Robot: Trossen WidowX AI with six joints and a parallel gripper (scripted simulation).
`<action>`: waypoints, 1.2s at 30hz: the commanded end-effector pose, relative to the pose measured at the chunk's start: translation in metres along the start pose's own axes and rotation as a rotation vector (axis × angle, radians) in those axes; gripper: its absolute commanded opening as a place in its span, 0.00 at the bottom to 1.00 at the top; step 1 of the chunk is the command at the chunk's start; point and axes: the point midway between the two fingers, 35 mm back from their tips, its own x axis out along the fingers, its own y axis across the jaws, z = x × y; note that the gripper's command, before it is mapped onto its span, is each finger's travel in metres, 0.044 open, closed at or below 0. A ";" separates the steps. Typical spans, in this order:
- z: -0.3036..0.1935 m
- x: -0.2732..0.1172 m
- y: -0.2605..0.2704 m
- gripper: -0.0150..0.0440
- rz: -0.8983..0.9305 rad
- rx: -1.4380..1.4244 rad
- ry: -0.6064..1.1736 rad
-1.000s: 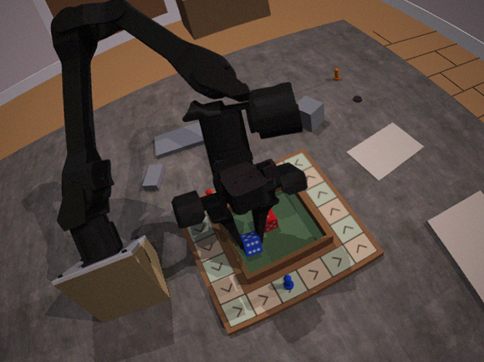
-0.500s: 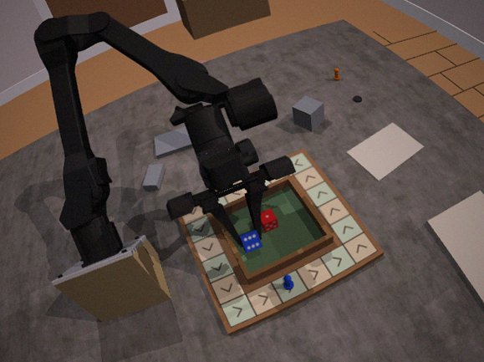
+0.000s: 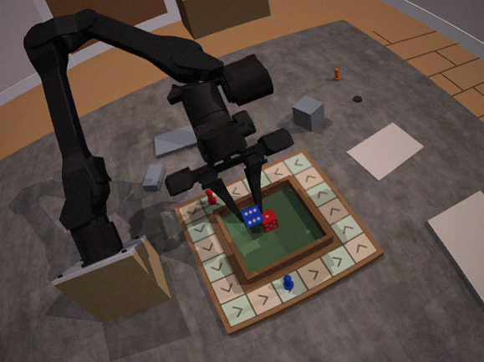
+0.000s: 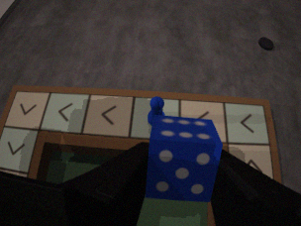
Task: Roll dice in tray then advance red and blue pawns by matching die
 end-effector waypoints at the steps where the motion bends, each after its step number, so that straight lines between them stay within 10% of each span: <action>1: 0.000 0.000 0.000 0.25 0.000 0.000 0.000; 8: 0.000 0.000 0.000 0.25 0.000 0.000 0.000; 25: 0.030 -0.025 0.000 1.00 -0.006 0.000 0.004; 36: 0.017 0.018 0.001 1.00 0.019 0.017 0.828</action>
